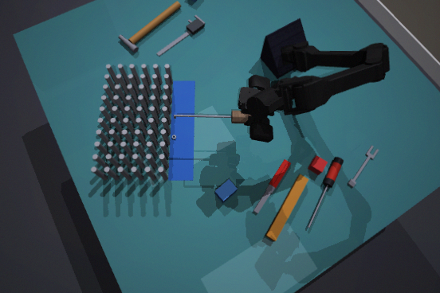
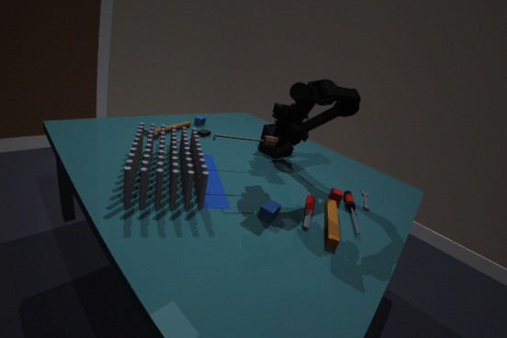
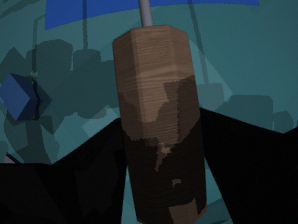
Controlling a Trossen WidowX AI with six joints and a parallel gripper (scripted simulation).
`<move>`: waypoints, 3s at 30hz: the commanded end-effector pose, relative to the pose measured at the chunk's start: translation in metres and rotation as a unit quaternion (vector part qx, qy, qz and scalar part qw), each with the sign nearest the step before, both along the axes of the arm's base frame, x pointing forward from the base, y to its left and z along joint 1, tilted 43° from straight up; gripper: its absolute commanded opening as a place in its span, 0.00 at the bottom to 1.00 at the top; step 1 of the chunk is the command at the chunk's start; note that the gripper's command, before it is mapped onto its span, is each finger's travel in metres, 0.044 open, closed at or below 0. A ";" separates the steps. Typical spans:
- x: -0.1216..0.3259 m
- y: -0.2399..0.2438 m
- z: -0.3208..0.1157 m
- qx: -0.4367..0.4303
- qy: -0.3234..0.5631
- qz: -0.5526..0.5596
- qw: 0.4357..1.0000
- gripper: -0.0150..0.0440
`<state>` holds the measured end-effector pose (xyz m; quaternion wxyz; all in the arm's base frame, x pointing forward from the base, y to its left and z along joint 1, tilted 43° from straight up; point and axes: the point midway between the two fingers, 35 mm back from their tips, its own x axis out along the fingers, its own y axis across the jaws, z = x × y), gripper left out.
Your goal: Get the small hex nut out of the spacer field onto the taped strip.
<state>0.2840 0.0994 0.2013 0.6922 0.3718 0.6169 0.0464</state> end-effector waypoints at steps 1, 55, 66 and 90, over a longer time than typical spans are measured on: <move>0.016 -0.022 -0.009 -0.017 0.001 -0.024 1.000 0.25; -0.017 -0.368 -0.195 -0.116 0.148 -0.223 0.957 0.25; -0.071 -0.418 -0.237 -0.114 0.194 -0.261 0.939 0.25; -0.234 -0.476 -0.340 -0.080 0.302 -0.342 0.886 0.25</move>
